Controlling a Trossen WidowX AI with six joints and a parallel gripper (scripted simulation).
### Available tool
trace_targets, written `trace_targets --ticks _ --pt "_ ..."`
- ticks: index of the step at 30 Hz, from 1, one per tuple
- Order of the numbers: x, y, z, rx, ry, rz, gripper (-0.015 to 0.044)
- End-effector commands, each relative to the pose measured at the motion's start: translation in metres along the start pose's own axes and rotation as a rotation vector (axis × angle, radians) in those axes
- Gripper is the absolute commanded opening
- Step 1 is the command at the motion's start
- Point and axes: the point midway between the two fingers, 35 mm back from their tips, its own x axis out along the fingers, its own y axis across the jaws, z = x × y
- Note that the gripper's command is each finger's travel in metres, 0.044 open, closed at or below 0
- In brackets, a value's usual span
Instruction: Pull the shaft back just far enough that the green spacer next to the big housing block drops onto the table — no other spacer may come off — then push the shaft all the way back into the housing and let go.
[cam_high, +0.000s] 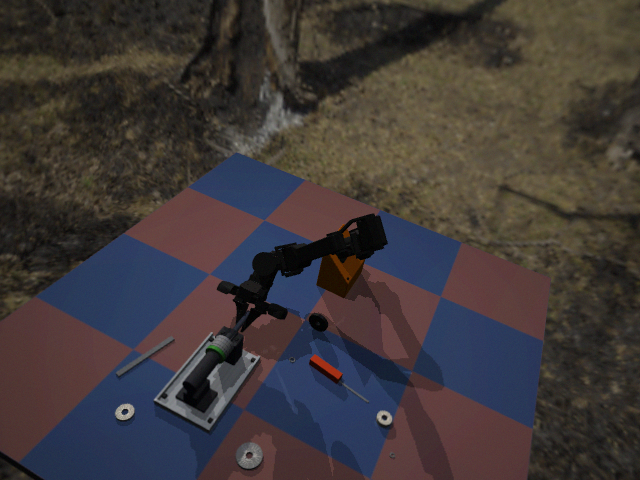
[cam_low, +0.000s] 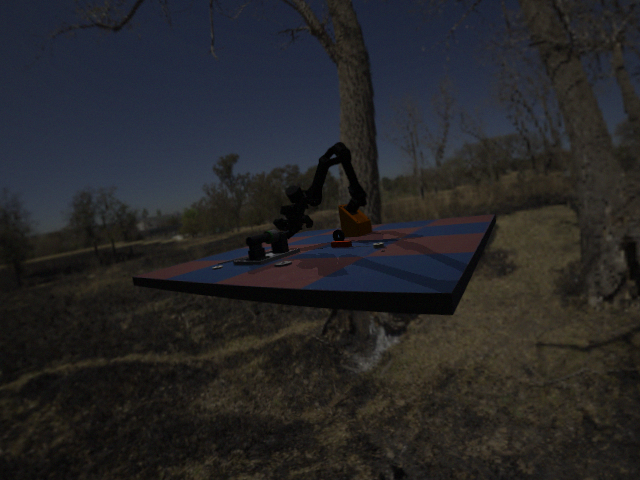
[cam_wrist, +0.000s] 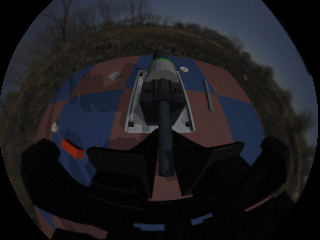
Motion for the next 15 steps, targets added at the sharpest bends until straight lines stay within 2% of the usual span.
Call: trace_targets --ticks 1,15 --pt "-0.0006 0.0006 -0.0003 -0.005 0.000 0.004 0.0000" --pt "-0.0015 0.0006 -0.0013 -0.005 0.000 0.004 0.0000"
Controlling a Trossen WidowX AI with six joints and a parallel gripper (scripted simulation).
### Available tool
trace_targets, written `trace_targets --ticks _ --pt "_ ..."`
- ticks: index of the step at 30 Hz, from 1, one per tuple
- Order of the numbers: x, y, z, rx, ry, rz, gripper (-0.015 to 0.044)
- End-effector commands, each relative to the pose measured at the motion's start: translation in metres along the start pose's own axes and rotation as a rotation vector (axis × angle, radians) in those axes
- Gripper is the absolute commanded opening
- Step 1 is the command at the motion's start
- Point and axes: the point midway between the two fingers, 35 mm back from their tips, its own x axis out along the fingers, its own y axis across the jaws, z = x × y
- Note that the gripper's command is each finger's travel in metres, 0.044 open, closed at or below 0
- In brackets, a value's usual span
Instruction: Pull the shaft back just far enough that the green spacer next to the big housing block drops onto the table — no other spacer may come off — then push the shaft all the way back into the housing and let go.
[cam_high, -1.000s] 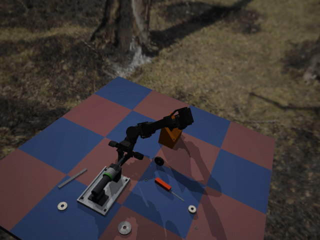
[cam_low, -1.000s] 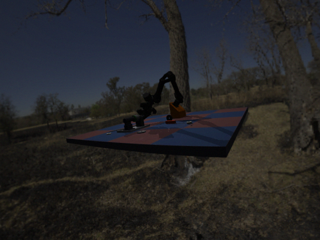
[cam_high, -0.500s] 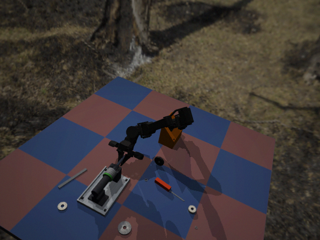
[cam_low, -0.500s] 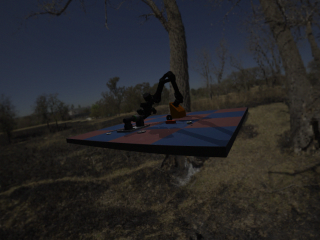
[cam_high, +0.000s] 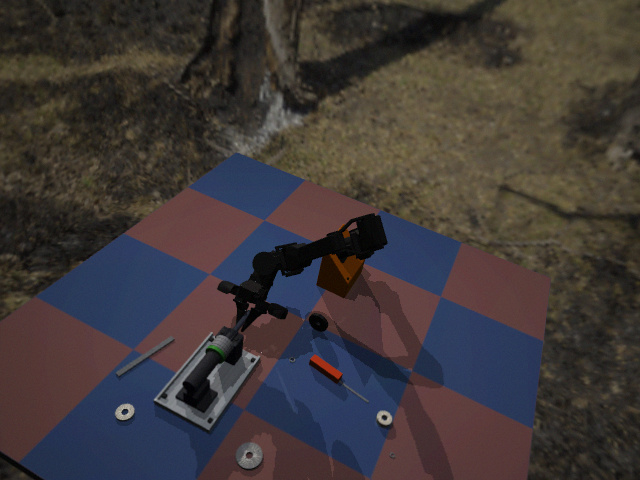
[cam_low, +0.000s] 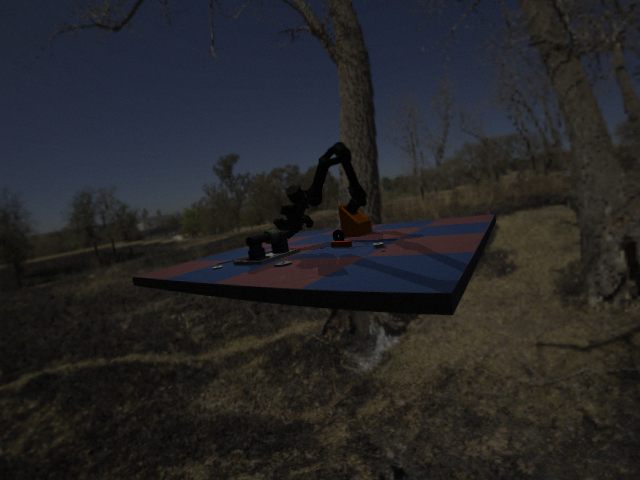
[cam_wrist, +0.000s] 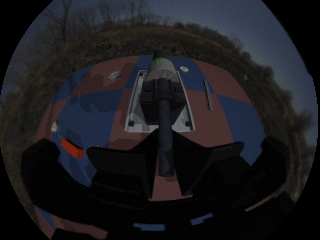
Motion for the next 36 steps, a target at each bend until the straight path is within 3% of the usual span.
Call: trace_targets --ticks 1,36 --pt "-0.0006 0.0006 -0.0004 -0.005 0.000 0.004 0.0000" --pt "-0.0028 0.0006 -0.0026 -0.005 0.001 0.004 0.0000"
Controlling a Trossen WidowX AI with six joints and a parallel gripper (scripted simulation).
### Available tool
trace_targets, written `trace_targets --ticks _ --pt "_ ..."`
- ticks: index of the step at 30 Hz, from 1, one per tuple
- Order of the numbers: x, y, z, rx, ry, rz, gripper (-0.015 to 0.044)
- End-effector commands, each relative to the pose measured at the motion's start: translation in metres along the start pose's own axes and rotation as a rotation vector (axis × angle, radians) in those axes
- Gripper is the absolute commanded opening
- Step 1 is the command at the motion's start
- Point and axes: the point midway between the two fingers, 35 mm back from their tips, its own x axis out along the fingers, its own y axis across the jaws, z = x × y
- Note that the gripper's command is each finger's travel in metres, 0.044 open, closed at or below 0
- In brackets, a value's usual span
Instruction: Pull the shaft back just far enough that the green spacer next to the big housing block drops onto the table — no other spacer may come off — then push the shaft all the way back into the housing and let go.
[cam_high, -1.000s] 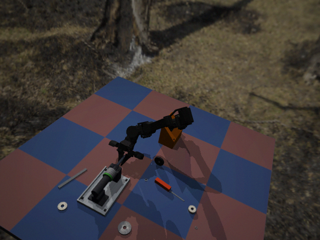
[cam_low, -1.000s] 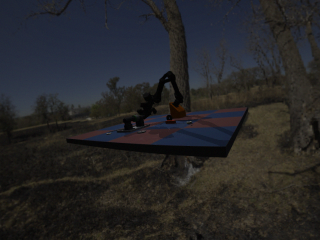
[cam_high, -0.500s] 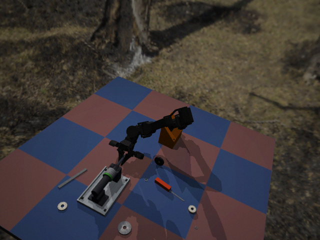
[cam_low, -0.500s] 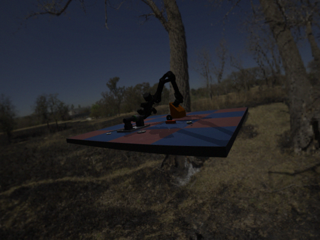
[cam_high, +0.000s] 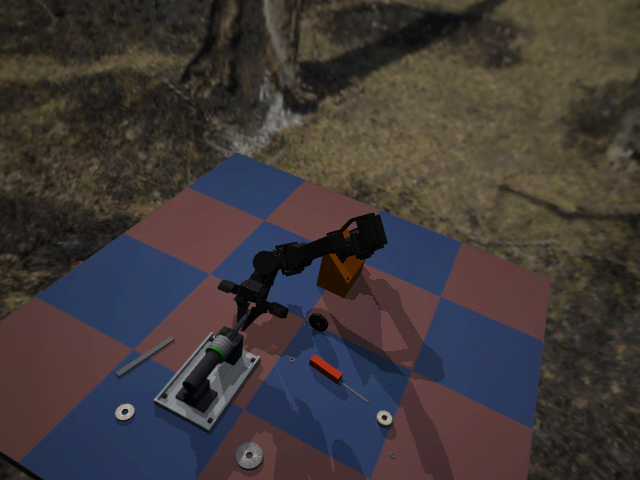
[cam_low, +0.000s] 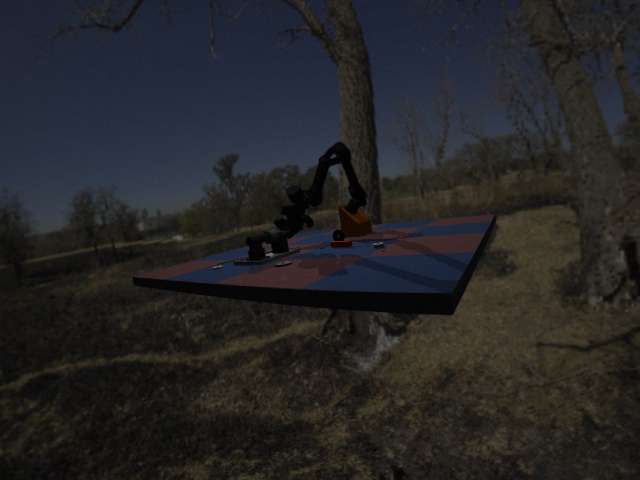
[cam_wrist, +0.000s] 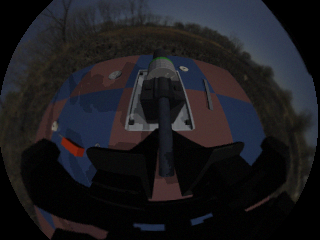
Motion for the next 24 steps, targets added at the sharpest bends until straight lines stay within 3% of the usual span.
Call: trace_targets --ticks 1,24 --pt "-0.0006 0.0006 -0.0003 -0.005 0.000 0.004 0.0000" --pt "-0.0021 0.0006 -0.0018 -0.005 0.000 0.004 0.0000"
